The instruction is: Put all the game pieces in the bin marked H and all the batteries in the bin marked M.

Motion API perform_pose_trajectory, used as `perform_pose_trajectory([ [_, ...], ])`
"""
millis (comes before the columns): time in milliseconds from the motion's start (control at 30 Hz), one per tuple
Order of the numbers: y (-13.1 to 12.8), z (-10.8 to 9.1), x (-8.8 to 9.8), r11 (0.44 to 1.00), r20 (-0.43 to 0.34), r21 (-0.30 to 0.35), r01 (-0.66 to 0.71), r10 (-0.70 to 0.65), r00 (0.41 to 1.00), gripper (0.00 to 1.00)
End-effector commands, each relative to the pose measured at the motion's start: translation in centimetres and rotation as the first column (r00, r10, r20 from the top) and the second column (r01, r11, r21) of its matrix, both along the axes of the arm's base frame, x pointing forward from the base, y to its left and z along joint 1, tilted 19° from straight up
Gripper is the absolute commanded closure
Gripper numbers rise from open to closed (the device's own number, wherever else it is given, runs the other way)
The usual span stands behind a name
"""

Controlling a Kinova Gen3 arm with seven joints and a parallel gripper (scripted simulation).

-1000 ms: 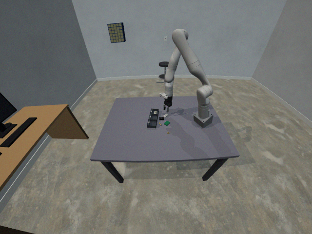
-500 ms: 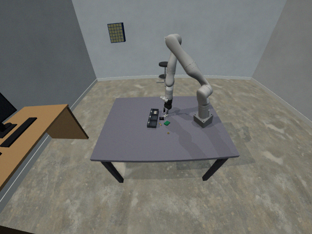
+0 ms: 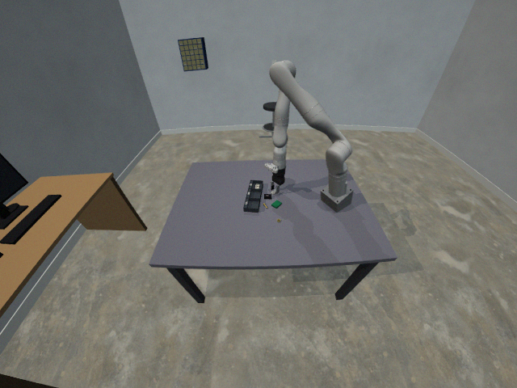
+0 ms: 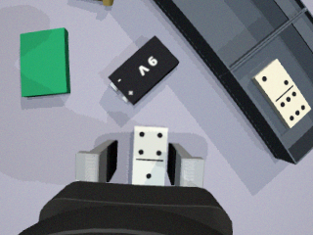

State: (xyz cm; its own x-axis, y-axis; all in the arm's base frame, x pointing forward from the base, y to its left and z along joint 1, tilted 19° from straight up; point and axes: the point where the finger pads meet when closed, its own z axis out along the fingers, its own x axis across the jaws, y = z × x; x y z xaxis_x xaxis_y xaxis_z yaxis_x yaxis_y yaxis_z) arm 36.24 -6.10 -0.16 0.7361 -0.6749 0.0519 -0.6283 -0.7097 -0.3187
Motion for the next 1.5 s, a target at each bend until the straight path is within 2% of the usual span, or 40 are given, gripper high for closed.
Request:
perform_pose_trajectory([
  [0, -0.3, 0.0, 0.1, 1.000, 0.001, 0.000, 0.004, -0.004, 1.000, 0.21],
  [300, -0.6, -0.1, 0.1, 1.000, 0.001, 0.000, 0.004, -0.004, 1.000, 0.21],
  [600, -0.3, -1.2, 0.4, 1.000, 0.001, 0.000, 0.004, -0.004, 1.000, 0.21],
  [1100, -0.3, -1.2, 0.4, 1.000, 0.001, 0.000, 0.004, -0.004, 1.000, 0.21],
  [1133, -0.3, -1.2, 0.4, 1.000, 0.001, 0.000, 0.004, -0.004, 1.000, 0.51],
  [1467, -0.3, -1.2, 0.4, 1.000, 0.001, 0.000, 0.004, -0.004, 1.000, 0.51],
])
